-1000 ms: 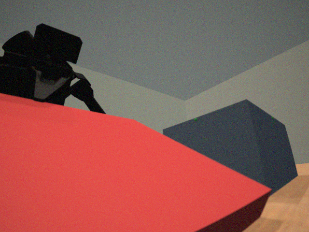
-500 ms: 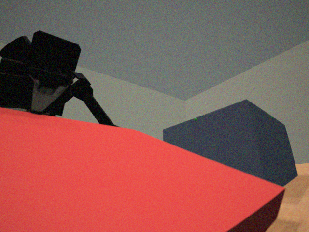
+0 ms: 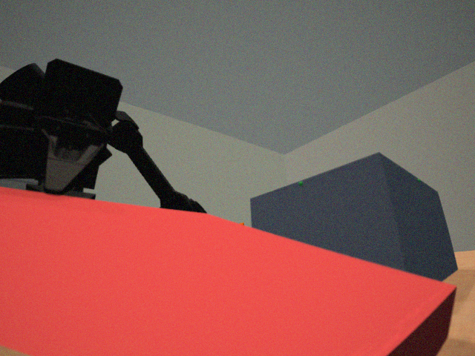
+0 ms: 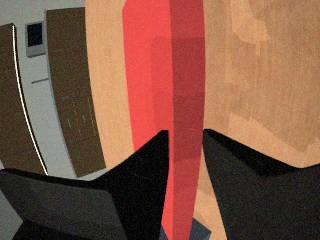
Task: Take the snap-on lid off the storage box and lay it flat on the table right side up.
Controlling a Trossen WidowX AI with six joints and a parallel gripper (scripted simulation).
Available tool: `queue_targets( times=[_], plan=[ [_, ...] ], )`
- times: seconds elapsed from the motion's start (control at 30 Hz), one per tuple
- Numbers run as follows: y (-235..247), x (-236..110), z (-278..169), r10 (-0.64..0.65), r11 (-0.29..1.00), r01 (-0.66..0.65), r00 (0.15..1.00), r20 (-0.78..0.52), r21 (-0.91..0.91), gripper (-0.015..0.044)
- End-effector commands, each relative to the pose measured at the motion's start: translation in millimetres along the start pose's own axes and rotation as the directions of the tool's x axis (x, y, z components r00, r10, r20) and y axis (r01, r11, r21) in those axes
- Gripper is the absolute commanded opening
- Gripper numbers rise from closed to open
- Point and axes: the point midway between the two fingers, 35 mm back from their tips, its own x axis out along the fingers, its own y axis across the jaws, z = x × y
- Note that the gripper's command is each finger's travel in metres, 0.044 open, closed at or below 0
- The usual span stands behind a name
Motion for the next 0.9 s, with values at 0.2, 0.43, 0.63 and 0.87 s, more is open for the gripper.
queue_targets(
  times=[0.2,0.43,0.63,0.87],
  plan=[
    [1.4,-1.0,1.0,-0.015,1.0,0.015,1.0,-0.011,0.0,0.021],
    [-0.7,-4.8,0.8,-0.015,1.0,0.015,1.0,-0.011,0.0,0.0354],
    [-8.3,-14.1,0.8,-0.016,1.0,0.016,1.0,-0.012,0.0,0.044],
    [-17.1,-24.9,0.9,-0.016,1.0,0.016,1.0,-0.012,-0.001,0.044]
  ],
)
